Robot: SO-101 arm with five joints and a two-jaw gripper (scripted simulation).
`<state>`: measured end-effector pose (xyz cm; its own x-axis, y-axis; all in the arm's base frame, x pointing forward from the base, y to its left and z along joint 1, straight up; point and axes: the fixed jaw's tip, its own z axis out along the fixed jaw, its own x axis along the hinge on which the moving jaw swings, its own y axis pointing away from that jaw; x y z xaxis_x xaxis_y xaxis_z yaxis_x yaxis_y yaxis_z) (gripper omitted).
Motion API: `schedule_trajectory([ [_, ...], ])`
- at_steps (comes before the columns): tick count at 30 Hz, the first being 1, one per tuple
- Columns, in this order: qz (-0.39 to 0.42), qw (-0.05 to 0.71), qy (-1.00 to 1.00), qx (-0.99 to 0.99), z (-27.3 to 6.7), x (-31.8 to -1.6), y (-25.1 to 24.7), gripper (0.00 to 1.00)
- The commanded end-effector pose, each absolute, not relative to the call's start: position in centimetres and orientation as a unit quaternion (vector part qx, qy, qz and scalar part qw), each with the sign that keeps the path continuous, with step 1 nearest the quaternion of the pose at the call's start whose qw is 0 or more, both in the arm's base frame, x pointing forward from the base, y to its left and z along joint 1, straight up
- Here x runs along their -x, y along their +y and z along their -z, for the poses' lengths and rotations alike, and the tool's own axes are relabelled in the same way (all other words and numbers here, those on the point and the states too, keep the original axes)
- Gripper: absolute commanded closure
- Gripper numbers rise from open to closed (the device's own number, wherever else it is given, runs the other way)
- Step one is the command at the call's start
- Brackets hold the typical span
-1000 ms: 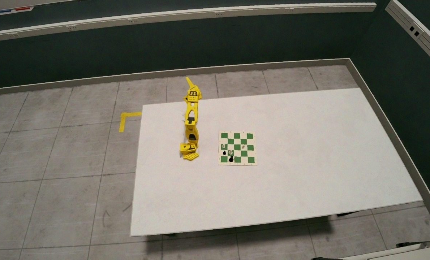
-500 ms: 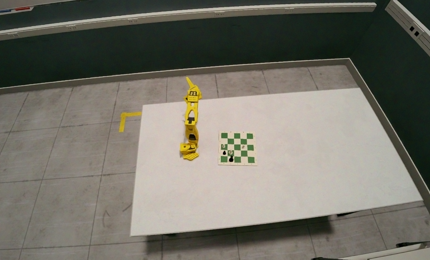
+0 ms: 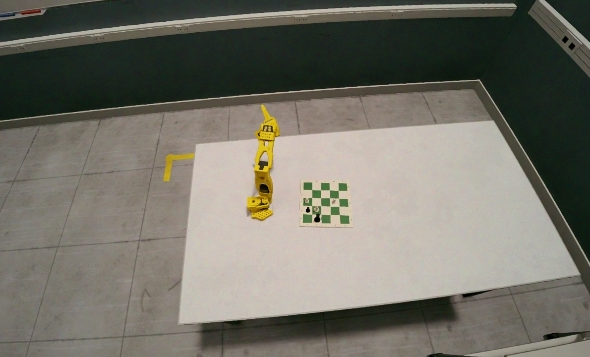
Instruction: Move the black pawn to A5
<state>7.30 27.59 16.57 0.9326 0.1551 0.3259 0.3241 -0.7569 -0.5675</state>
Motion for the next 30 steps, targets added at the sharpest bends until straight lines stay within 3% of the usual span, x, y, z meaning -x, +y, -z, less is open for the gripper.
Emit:
schedule_trajectory([
  [1,0.134,0.339,-0.088,0.927,-17.4,-8.3,27.3,0.02],
  [14,0.123,0.344,0.219,0.905,-17.3,-15.7,23.7,0.07],
  [30,0.110,0.348,0.540,0.759,-17.3,-22.6,17.3,0.13],
])
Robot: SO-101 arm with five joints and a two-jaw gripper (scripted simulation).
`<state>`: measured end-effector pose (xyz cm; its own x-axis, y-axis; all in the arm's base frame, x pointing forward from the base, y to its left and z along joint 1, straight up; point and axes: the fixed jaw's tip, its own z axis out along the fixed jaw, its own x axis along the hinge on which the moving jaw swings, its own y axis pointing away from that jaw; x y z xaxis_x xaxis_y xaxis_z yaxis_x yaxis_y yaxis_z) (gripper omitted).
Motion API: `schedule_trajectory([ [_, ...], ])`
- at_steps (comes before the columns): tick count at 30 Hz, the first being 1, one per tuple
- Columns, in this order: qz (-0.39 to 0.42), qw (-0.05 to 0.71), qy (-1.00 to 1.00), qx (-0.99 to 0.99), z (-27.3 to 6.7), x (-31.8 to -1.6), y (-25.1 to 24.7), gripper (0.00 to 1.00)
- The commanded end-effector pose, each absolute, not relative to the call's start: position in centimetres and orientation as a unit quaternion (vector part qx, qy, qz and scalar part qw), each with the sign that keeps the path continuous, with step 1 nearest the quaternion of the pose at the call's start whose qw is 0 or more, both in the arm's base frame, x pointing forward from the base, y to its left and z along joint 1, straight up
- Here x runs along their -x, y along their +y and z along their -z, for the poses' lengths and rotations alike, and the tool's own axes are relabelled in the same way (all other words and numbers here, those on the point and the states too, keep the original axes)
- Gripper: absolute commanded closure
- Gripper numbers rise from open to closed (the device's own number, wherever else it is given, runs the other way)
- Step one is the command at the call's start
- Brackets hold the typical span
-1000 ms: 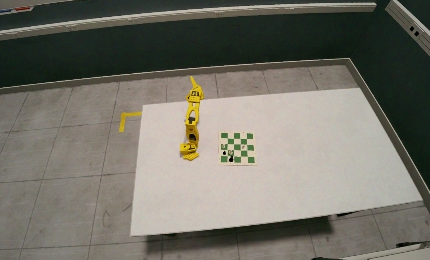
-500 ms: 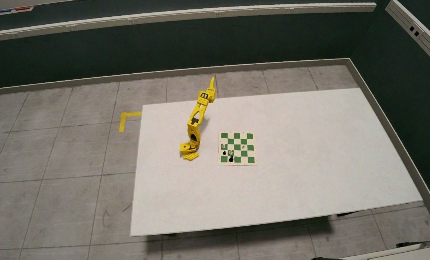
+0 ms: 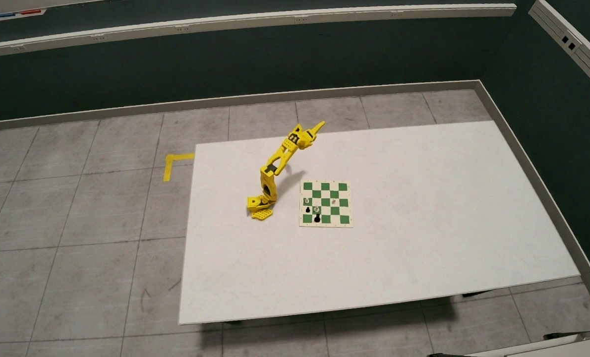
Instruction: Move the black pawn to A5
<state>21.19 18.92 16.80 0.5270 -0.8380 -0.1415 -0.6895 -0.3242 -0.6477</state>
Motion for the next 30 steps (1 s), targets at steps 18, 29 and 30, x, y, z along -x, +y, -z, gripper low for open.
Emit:
schedule_trajectory([
  [18,0.094,0.353,0.816,0.449,-17.5,-27.6,7.4,0.20],
  [29,0.085,0.355,0.902,0.230,-17.6,-28.7,1.1,0.24],
  [30,0.084,0.355,0.909,0.201,-17.6,-28.8,0.3,0.24],
])
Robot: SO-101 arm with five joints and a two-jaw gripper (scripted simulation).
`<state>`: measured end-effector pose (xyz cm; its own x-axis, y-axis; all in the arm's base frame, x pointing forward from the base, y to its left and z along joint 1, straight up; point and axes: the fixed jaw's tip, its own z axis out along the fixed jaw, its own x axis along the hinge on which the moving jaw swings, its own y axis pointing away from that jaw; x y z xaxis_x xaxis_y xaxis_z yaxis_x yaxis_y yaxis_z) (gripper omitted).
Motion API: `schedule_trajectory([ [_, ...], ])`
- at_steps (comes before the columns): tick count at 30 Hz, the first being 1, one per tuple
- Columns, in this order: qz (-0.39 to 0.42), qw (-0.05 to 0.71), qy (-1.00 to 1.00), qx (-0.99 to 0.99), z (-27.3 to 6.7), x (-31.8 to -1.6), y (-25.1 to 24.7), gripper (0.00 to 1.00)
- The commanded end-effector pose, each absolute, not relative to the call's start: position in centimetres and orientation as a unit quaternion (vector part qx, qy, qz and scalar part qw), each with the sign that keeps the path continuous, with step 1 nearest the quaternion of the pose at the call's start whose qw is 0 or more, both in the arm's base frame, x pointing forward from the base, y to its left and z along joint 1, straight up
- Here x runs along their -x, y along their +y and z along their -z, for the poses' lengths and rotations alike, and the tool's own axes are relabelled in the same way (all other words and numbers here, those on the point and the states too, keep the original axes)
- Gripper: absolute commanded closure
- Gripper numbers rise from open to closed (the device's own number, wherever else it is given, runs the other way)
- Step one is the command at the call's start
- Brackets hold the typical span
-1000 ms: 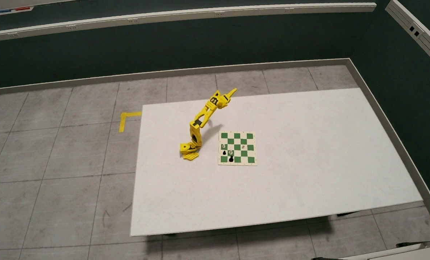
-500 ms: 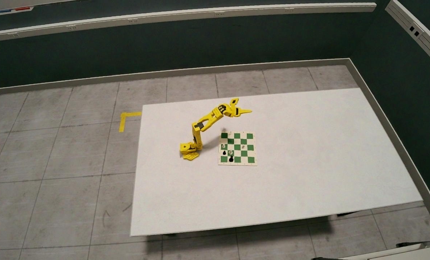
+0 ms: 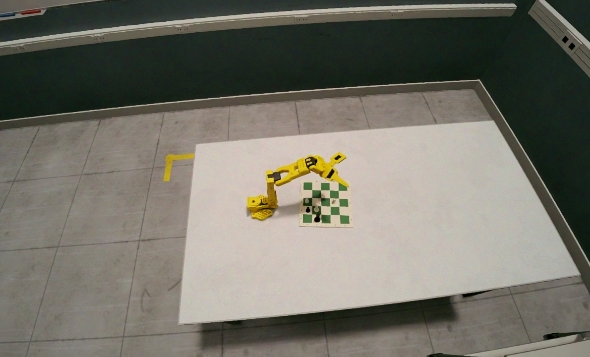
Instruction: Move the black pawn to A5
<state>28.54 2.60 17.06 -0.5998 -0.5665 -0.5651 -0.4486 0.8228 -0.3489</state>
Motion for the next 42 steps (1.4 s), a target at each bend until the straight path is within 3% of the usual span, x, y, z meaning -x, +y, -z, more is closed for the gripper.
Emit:
schedule_trajectory([
  [1,0.084,0.355,0.909,0.201,-17.6,-28.8,0.3,0.24],
  [19,0.072,0.358,0.925,-0.105,-17.8,-27.8,-8.1,0.29],
  [42,0.071,0.359,0.920,-0.143,-18.1,-26.8,-8.9,0.31],
])
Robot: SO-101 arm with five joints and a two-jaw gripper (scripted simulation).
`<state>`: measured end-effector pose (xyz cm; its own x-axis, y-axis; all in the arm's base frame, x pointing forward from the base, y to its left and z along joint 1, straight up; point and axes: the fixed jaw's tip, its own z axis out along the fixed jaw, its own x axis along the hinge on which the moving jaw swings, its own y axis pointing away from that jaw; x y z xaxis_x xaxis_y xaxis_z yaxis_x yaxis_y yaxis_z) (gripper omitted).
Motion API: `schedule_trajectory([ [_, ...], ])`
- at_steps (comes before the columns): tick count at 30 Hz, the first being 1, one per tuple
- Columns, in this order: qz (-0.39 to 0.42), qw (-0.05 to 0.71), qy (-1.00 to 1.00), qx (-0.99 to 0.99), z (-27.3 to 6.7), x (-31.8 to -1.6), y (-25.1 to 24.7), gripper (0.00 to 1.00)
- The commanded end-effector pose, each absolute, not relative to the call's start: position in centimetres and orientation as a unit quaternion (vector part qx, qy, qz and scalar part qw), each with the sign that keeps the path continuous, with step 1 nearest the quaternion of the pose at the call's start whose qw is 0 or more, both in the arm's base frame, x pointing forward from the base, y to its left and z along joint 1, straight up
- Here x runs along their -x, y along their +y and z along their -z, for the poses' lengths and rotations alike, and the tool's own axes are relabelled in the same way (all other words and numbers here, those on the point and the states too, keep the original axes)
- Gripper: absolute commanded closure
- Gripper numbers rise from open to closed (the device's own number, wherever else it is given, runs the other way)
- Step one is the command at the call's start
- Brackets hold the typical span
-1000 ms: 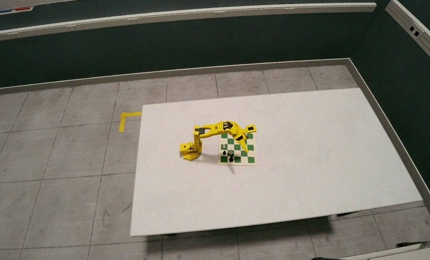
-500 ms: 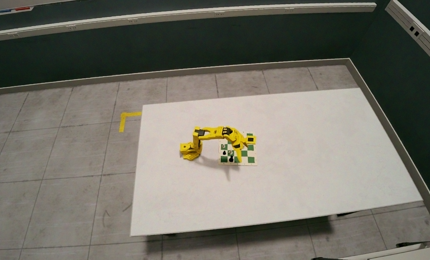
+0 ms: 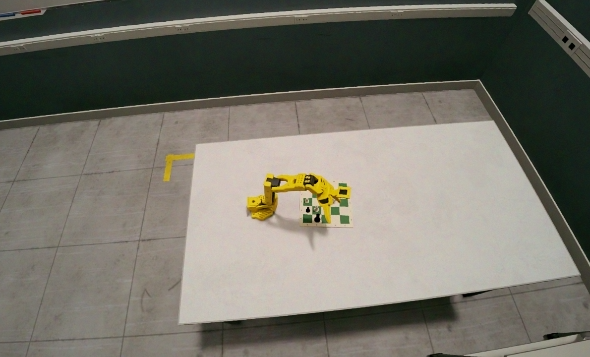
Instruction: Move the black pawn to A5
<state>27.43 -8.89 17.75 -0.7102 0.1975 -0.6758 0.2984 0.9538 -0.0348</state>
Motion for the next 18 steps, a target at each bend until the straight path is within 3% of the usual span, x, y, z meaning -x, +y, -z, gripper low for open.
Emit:
schedule_trajectory([
  [1,0.071,0.359,0.919,-0.143,-18.2,-26.5,-8.8,0.32],
  [18,0.072,0.366,0.917,-0.142,-19.1,-21.4,-6.9,0.41],
])
